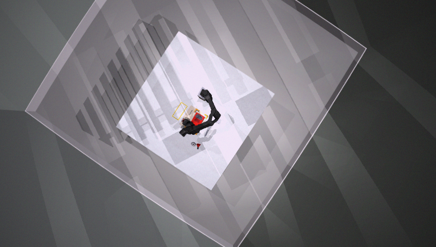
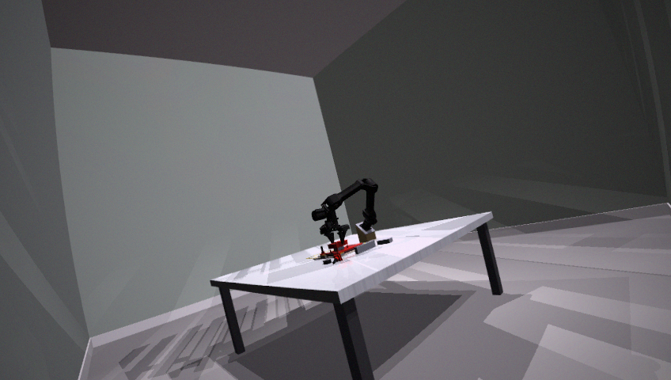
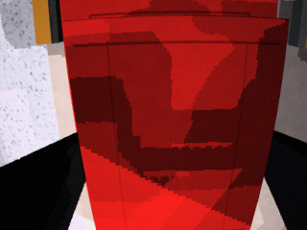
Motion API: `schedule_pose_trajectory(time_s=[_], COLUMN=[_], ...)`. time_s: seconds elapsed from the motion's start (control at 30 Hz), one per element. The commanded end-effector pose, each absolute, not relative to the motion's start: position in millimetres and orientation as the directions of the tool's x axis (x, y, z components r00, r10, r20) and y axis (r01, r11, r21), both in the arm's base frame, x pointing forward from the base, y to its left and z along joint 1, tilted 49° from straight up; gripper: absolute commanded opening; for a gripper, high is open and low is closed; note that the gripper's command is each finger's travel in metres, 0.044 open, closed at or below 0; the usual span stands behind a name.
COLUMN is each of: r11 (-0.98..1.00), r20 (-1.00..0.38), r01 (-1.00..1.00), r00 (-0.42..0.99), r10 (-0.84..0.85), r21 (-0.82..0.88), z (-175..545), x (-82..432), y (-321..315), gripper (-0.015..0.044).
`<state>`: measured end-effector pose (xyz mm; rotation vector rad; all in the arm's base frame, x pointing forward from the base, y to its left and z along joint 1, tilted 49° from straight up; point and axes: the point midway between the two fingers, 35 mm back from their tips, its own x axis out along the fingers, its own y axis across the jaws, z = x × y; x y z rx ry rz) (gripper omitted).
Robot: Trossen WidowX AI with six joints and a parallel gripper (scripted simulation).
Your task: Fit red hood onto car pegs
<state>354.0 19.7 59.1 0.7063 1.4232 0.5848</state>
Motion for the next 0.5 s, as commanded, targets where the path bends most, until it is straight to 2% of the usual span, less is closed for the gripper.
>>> schedule_pose_trajectory(time_s=[0.0,0.47], r11=[0.668,0.667], r20=[-0.67,-0.67], r01=[0.055,0.055], r00=[0.075,0.075], r10=[0.739,0.739], r21=[0.743,0.743], z=[58.0,54.2], x=[354.4,354.8], y=[21.1,25.2], gripper=[0.0,0.0])
